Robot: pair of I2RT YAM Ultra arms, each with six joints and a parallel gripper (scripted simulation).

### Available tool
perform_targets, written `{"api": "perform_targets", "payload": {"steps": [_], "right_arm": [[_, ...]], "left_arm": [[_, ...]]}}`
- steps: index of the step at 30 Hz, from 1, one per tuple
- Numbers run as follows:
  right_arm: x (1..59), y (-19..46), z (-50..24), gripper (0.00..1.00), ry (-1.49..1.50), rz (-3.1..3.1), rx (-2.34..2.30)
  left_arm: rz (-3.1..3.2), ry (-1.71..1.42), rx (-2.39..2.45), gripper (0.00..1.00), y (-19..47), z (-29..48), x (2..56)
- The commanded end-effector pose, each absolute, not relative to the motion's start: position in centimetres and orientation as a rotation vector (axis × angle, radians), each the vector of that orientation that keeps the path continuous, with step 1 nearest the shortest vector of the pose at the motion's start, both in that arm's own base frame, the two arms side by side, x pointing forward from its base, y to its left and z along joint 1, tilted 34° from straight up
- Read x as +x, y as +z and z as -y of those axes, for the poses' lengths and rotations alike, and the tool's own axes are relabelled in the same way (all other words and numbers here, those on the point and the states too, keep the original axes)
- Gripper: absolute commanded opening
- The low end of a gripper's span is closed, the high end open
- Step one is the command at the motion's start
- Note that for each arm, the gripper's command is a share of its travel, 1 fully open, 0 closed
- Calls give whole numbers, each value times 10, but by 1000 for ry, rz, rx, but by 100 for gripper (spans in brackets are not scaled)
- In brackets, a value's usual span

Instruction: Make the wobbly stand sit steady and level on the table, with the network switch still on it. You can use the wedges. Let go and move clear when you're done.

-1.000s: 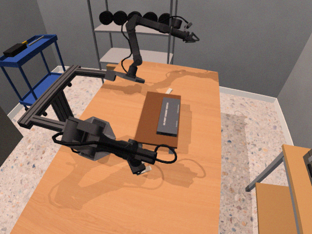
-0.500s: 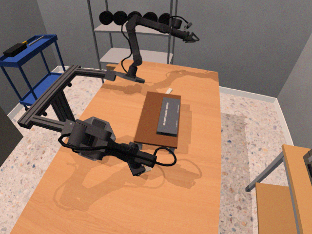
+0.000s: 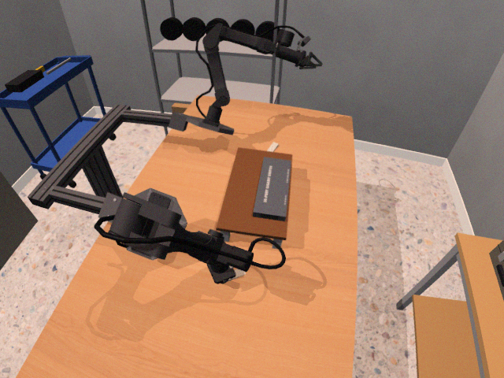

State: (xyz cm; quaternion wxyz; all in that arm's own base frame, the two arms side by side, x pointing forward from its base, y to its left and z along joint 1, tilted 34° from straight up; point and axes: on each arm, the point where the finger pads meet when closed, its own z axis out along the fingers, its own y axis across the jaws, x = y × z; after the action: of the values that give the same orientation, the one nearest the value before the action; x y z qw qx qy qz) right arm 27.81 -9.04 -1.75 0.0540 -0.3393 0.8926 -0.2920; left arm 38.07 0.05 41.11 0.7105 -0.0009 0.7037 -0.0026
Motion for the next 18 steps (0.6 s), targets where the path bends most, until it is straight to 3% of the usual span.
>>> {"api": "perform_targets", "payload": {"steps": [1,18], "right_arm": [[291,-10,83,0,-879,-2657,-1035],[283,16,75,0,-901,-2666,-1013]], "left_arm": [[-1487,-15,26,100,440,5,373],[-1487,-15,26,100,440,5,373]]}}
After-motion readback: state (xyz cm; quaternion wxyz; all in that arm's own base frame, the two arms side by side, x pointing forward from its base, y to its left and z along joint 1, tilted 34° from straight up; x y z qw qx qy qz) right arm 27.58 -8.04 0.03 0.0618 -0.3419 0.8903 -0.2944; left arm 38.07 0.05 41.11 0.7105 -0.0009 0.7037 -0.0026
